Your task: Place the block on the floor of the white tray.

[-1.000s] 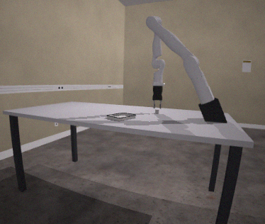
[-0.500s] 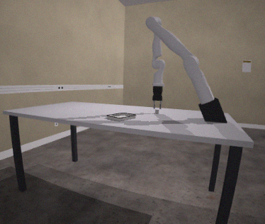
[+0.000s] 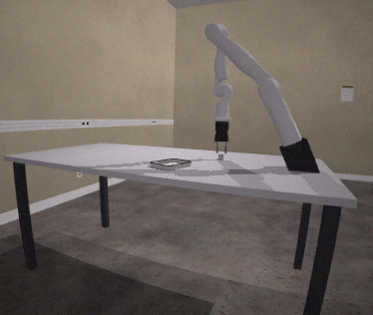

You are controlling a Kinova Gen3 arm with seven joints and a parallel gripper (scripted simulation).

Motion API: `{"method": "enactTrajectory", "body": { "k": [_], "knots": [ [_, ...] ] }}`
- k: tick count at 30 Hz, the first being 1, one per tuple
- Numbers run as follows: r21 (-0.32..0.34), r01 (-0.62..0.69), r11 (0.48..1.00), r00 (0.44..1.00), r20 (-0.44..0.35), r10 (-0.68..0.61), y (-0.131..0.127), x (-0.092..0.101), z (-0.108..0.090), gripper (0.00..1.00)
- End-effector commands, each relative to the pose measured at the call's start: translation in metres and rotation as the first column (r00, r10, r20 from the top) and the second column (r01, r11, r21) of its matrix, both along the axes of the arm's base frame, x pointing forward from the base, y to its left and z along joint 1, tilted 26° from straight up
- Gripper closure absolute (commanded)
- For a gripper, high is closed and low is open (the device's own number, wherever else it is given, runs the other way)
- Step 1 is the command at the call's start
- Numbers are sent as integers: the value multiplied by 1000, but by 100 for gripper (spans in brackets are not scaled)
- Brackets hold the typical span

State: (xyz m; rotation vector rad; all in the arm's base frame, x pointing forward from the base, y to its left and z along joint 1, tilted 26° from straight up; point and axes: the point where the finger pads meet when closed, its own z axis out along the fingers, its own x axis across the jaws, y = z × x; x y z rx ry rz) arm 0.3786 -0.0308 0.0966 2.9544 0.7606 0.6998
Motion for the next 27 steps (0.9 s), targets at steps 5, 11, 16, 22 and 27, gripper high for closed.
{"method": "enactTrajectory", "body": {
  "k": [5, 11, 16, 22, 27],
  "knots": [
    [0, 0, 1000, 1000, 1, 0, 0, 1, -1, 14],
    [0, 0, 1000, 1000, 1, 0, 0, 2, -4, 14],
    [0, 0, 1000, 1000, 1, 0, 1, 4, -8, 14],
    [0, 0, 1000, 1000, 1, 0, 1, 7, -13, 14],
    [0, 0, 1000, 1000, 1, 0, 2, 8, -16, 14]
  ]
}}
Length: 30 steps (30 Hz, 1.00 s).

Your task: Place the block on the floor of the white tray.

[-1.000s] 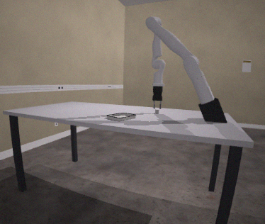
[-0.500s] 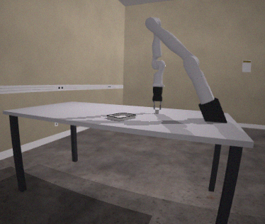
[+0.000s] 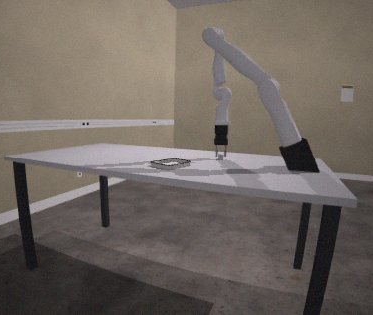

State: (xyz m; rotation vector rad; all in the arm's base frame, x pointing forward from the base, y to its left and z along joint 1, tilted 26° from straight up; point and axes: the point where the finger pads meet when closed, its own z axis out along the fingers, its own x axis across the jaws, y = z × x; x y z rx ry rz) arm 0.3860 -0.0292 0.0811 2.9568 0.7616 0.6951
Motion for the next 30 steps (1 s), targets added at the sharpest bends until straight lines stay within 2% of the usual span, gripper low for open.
{"method": "enactTrajectory", "body": {
  "k": [1, 13, 30],
  "knots": [
    [0, 1, 1000, 1000, 5, -1, 0, 1, -2, 14],
    [-1, 1, 1000, 1000, 5, -1, 1, 5, -11, 14],
    [-1, 1, 1000, 1000, 5, -1, 1, 6, -12, 14]
  ]
}}
